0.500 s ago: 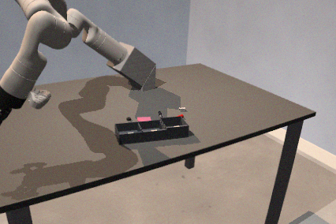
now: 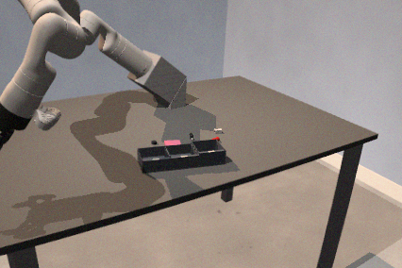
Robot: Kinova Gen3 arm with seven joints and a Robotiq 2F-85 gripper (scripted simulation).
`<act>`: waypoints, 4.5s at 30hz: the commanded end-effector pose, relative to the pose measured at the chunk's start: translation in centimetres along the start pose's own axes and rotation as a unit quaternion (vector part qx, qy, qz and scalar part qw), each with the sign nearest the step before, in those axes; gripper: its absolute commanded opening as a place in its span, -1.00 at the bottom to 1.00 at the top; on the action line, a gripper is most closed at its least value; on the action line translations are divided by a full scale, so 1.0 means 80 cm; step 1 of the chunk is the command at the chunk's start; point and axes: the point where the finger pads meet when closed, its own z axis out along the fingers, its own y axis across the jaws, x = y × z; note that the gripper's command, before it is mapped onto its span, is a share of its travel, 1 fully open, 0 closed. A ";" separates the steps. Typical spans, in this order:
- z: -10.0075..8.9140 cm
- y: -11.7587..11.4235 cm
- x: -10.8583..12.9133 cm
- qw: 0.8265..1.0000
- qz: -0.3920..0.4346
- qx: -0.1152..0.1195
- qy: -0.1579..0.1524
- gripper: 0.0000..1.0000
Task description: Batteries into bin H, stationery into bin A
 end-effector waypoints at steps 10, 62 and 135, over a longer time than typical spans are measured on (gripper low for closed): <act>-0.058 0.008 -0.039 1.000 0.001 -0.001 0.000 -0.82; -0.274 -0.112 0.285 0.870 -0.442 -0.130 0.177 -0.82; -0.446 -0.519 0.442 0.486 -0.822 -0.223 0.197 -0.82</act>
